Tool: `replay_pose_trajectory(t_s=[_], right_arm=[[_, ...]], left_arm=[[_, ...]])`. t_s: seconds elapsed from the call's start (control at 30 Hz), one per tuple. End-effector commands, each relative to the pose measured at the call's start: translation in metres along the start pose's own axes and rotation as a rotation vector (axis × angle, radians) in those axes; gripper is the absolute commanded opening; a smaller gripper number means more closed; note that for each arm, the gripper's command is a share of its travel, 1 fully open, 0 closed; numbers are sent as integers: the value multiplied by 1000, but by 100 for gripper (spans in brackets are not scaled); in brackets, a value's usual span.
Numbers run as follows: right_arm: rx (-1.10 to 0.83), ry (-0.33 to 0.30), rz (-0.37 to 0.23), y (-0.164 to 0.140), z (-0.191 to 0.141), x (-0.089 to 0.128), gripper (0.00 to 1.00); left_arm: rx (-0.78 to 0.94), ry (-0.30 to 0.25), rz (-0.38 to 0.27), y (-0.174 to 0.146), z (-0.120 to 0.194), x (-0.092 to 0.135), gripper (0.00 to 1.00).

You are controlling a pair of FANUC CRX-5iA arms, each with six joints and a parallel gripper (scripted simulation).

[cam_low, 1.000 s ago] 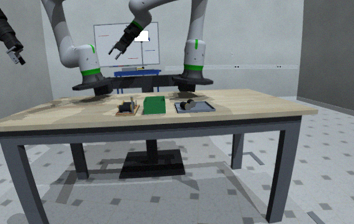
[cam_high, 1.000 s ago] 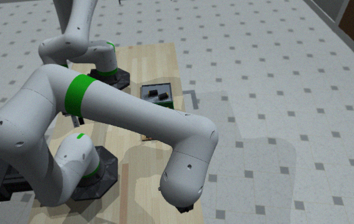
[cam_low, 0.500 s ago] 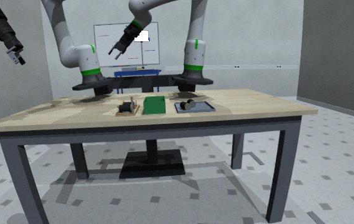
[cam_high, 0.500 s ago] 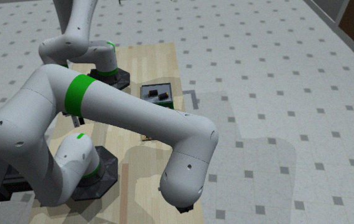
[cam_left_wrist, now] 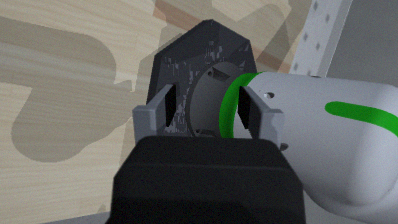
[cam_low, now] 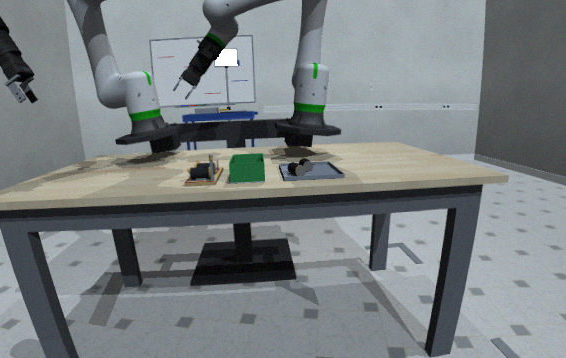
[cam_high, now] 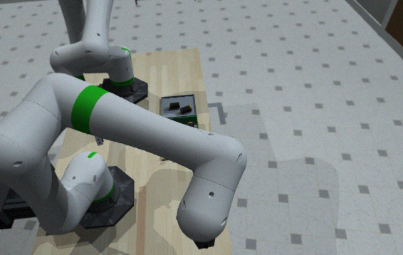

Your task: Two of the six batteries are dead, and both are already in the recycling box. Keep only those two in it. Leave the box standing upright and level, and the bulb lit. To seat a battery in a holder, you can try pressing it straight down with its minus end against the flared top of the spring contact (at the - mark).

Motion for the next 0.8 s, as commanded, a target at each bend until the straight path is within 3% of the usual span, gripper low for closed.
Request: replay_pose_trajectory(t_s=[0.0, 0.77], right_arm=[[-116, -8, 34, -8, 13, 18, 100], [-883, -100, 153, -51, 112, 83, 100]], left_arm=[[175, 7, 20, -10, 10, -1, 100], [807, -24, 135, -65, 11, -23, 100]])
Point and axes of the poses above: on each arm, the point where the finger pads meet when closed, its own x axis back along the fingers, its own z axis across the jaws, y = z × x, the point moved 4 cm from there along x, back along the fingers, and after that the axes turned 14 degrees about x, right-handed, at the moved point
